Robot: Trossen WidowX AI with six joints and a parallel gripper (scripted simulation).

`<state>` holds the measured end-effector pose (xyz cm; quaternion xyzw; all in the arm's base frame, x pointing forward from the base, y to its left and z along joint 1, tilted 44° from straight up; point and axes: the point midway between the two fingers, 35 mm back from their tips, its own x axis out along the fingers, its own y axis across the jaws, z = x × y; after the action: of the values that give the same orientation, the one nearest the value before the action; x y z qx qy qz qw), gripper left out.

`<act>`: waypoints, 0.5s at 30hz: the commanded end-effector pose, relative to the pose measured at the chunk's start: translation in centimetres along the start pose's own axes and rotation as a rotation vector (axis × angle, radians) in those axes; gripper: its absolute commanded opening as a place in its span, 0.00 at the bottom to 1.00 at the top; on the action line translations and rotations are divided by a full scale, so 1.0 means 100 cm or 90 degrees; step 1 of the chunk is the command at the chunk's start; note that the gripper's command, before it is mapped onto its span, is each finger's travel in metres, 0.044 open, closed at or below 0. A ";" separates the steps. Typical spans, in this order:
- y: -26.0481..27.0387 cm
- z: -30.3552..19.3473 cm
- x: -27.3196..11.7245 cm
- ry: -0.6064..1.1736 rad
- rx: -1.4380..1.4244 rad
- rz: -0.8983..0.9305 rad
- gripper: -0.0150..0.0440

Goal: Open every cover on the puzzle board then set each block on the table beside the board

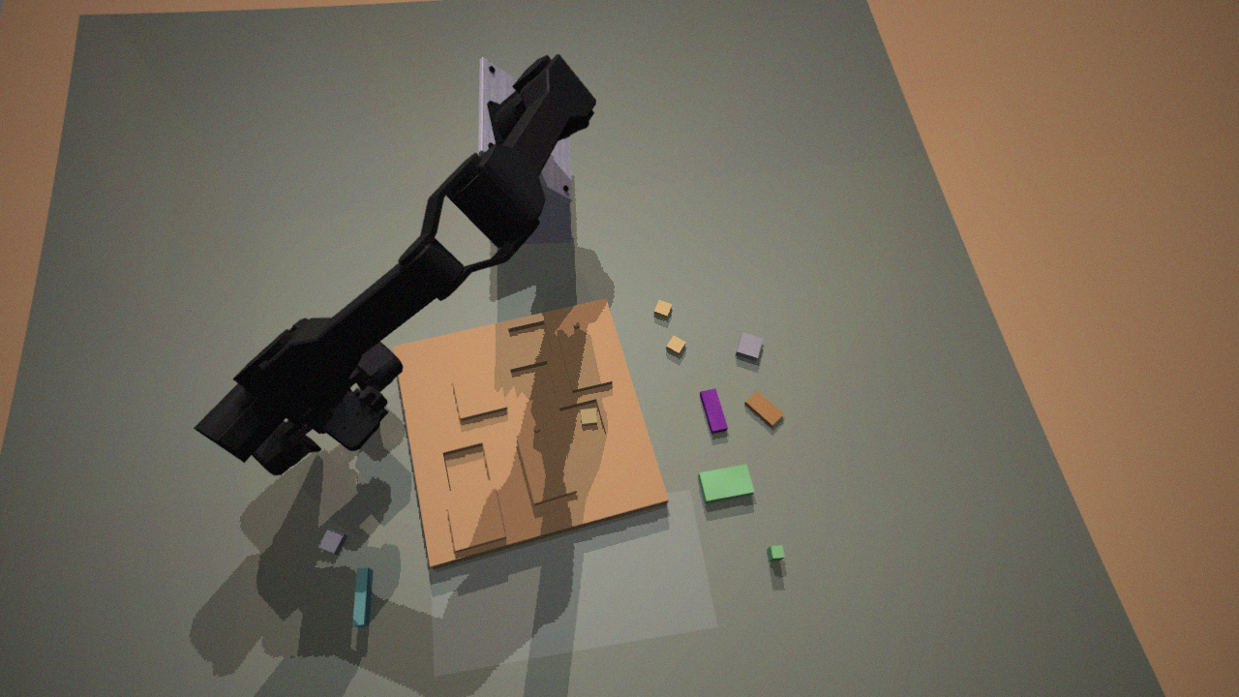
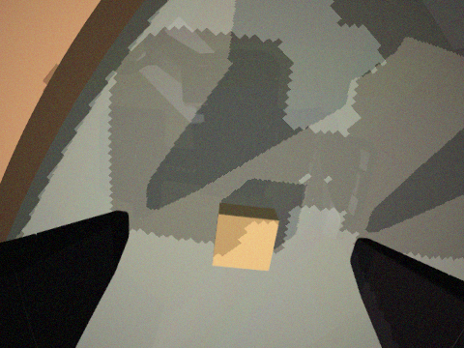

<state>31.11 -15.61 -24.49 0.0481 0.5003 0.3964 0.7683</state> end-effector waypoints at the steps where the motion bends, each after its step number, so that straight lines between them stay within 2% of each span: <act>1: -0.001 0.000 -0.009 0.001 -0.002 -0.002 1.00; 15: -0.001 0.000 -0.054 0.000 0.000 -0.001 1.00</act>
<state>30.37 -18.52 -21.34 0.0513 0.4997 0.3949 0.7692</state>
